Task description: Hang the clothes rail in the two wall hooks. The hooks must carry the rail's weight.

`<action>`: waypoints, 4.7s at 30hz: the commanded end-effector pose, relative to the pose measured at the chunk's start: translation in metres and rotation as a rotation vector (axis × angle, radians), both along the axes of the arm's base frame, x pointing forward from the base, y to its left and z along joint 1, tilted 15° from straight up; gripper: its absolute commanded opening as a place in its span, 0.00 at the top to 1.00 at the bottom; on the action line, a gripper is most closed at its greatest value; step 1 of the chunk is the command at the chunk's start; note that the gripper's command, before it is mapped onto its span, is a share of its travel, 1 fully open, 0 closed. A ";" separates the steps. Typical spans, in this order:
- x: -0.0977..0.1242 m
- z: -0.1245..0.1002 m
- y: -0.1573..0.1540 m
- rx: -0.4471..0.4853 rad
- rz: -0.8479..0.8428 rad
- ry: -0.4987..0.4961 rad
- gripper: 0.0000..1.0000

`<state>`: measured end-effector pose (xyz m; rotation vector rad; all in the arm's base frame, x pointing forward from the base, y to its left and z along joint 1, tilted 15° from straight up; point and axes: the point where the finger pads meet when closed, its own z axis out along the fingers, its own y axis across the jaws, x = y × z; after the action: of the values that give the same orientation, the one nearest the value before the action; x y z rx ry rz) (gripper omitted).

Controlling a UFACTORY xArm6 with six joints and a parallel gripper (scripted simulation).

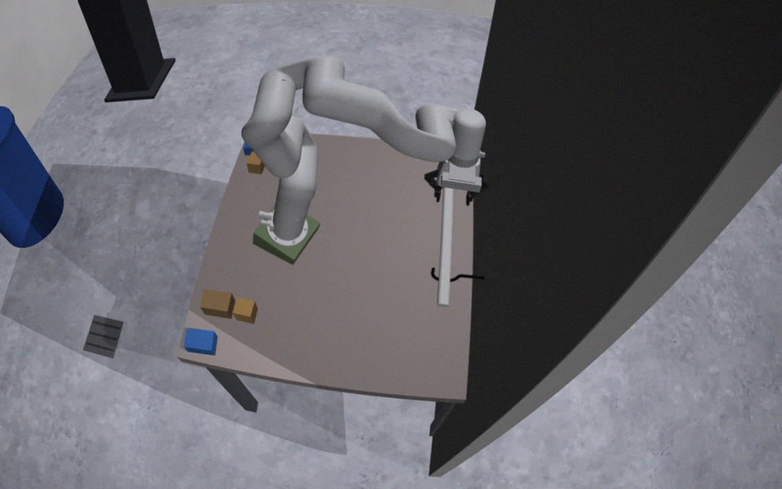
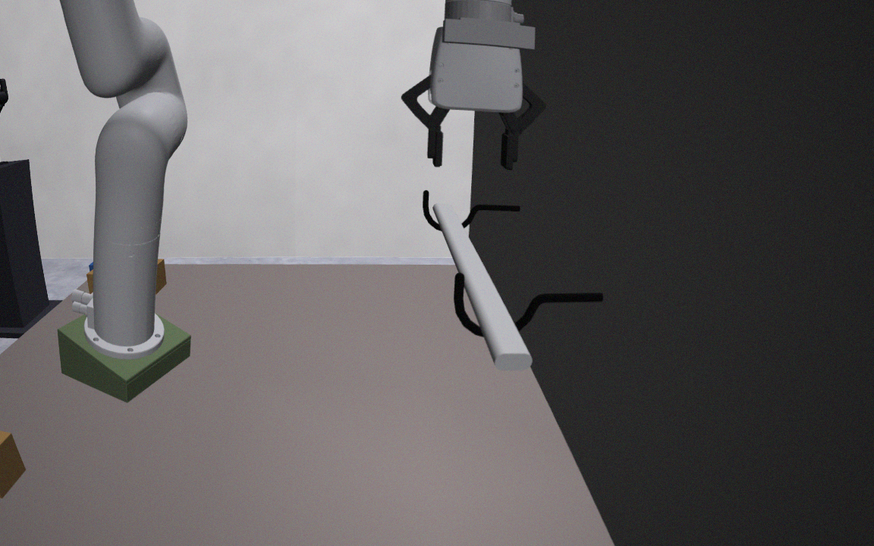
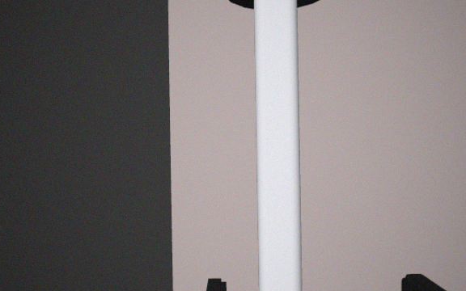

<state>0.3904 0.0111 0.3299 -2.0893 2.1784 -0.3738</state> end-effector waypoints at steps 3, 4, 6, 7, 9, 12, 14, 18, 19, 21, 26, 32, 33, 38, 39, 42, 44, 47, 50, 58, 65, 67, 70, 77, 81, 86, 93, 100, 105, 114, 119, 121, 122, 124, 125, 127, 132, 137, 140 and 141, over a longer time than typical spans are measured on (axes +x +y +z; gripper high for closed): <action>0.001 0.002 0.000 0.000 0.000 -0.004 0.18; 0.001 0.002 0.000 0.000 0.000 -0.004 0.18; 0.001 0.002 0.000 0.000 0.000 -0.004 0.18; 0.001 0.002 0.000 0.000 0.000 -0.004 0.18; 0.001 0.002 0.000 0.000 0.000 -0.004 0.18; 0.001 0.002 0.000 0.000 0.000 -0.004 0.18; 0.001 0.002 0.000 0.000 0.000 -0.004 0.18; 0.001 0.002 0.000 0.000 0.000 -0.004 0.18; 0.001 0.002 0.000 0.000 0.000 -0.004 0.18; 0.001 0.002 0.000 0.000 0.000 -0.004 0.18; 0.001 0.002 0.000 0.000 0.000 -0.004 0.18; 0.001 0.002 0.000 0.000 0.000 -0.004 0.18; 0.001 0.002 0.000 0.000 0.000 -0.004 0.18; 0.001 0.002 0.000 0.000 0.000 -0.004 0.18; 0.001 0.002 0.000 0.000 0.000 -0.004 0.18; 0.001 0.002 0.000 0.000 0.000 -0.004 0.18; 0.001 0.002 0.000 0.000 0.000 -0.004 0.18; 0.001 0.002 0.000 0.000 0.000 -0.004 0.18; 0.001 0.002 0.000 0.000 0.000 -0.004 0.18; 0.001 0.002 0.000 0.000 0.000 -0.004 0.18; 0.001 0.002 0.000 0.000 0.000 -0.004 0.18; 0.001 0.002 0.000 0.000 0.000 -0.004 0.18; 0.001 0.002 0.000 0.000 0.000 -0.004 0.18; 0.001 0.002 0.000 0.000 0.000 -0.004 0.18; 0.001 0.002 0.000 0.000 0.000 -0.004 0.18; 0.001 0.002 0.000 0.000 0.000 -0.004 0.18; -0.004 0.003 0.001 0.000 0.000 -0.004 0.00; -0.016 0.006 0.001 0.000 0.000 -0.004 0.00; -0.024 0.007 0.002 0.000 0.000 -0.004 0.00; -0.035 0.010 0.003 0.000 0.000 -0.004 0.00; -0.043 0.012 0.003 0.000 0.000 -0.004 0.00; -0.046 0.013 0.004 0.001 0.000 -0.004 0.00; -0.048 0.013 0.004 0.001 0.000 -0.004 0.00; -0.050 0.013 0.004 0.001 0.000 -0.004 0.00; -0.050 0.013 0.004 0.001 0.000 -0.004 0.00; -0.053 0.014 0.004 0.001 0.000 -0.004 0.00; -0.061 0.016 0.005 0.001 0.000 -0.004 0.00; -0.069 0.018 0.005 0.001 0.000 -0.004 0.00; -0.074 0.019 0.006 0.001 0.000 -0.004 0.00; -0.074 0.019 0.006 0.001 0.000 -0.004 0.00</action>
<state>0.3199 0.0165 0.3462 -2.0893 2.1783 -0.3738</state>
